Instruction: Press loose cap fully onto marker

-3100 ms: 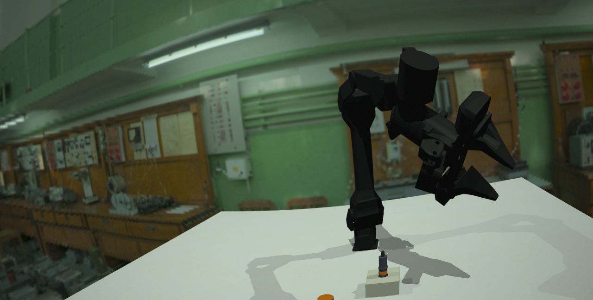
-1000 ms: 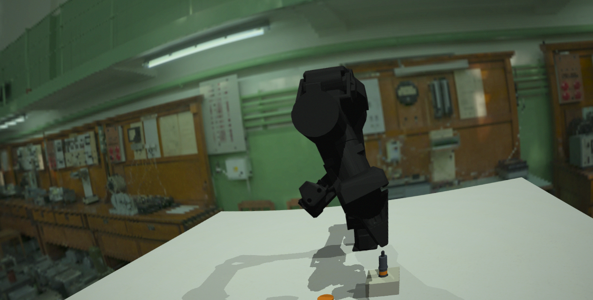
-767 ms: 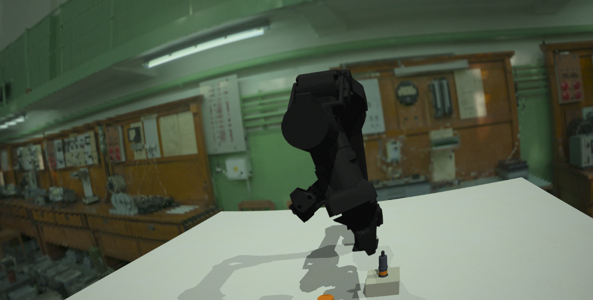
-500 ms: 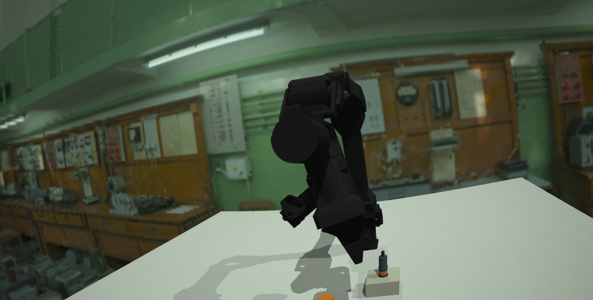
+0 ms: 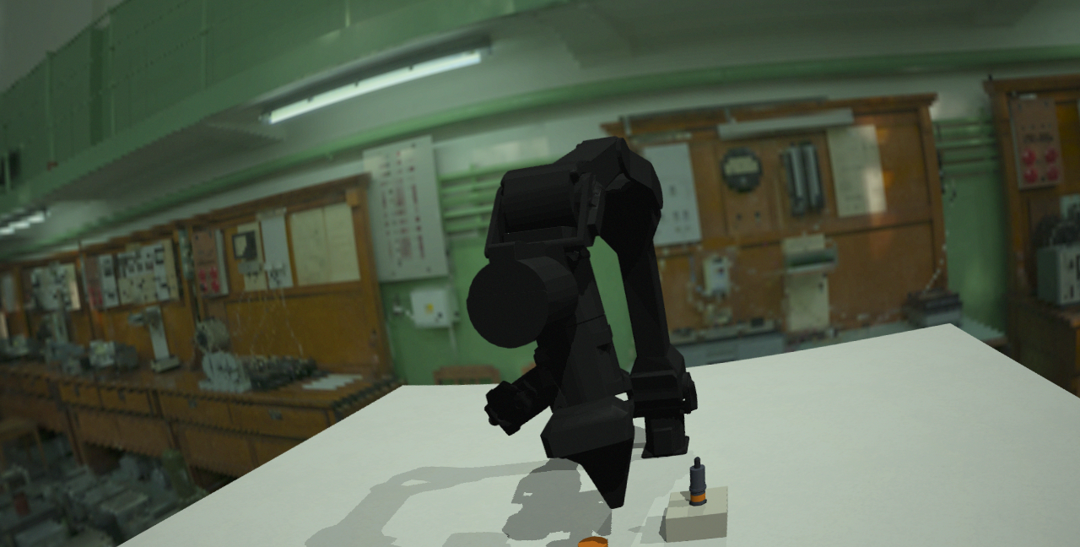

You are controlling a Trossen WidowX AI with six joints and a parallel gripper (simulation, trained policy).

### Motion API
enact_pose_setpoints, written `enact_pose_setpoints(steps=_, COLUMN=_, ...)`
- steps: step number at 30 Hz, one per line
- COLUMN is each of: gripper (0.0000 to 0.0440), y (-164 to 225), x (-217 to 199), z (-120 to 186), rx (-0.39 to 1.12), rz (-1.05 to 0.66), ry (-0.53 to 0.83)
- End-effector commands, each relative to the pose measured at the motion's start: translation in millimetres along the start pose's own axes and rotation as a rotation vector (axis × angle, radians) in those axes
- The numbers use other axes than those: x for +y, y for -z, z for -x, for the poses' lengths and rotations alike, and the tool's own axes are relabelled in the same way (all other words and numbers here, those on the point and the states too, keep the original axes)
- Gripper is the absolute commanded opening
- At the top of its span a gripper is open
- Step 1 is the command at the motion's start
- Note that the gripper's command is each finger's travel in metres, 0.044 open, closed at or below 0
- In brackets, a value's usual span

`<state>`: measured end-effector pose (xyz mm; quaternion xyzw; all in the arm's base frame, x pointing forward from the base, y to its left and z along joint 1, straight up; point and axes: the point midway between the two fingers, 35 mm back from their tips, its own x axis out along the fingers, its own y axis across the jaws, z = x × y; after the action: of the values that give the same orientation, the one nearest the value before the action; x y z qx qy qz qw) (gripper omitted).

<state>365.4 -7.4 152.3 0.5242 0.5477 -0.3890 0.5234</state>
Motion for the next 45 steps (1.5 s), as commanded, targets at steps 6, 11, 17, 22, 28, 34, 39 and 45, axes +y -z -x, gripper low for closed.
enact_pose_setpoints(steps=6, gripper=0.0323, y=-16.9, x=-8.7, z=-14.9, rx=-0.042, rz=0.011, ry=0.079)
enact_pose_setpoints(steps=11, gripper=0.0318, y=-23.7, x=-12.6, z=-23.4, rx=-0.059, rz=0.024, ry=0.117)
enact_pose_setpoints(steps=17, gripper=0.0309, y=-29.5, x=-16.2, z=-34.9, rx=-0.072, rz=0.046, ry=0.157)
enact_pose_setpoints(steps=22, gripper=0.0299, y=-32.6, x=-18.3, z=-46.1, rx=-0.077, rz=0.070, ry=0.184)
enact_pose_setpoints(steps=28, gripper=0.0284, y=-35.1, x=-21.4, z=-63.8, rx=-0.073, rz=0.104, ry=0.214)
enact_pose_setpoints(steps=34, gripper=0.0268, y=-36.9, x=-25.1, z=-82.7, rx=-0.066, rz=0.142, ry=0.241)
enact_pose_setpoints(steps=39, gripper=0.0243, y=-38.2, x=-26.6, z=-91.4, rx=-0.075, rz=0.176, ry=0.252)
enact_pose_setpoints(steps=45, gripper=0.0115, y=-38.3, x=-24.2, z=-87.0, rx=-0.100, rz=0.209, ry=0.242)
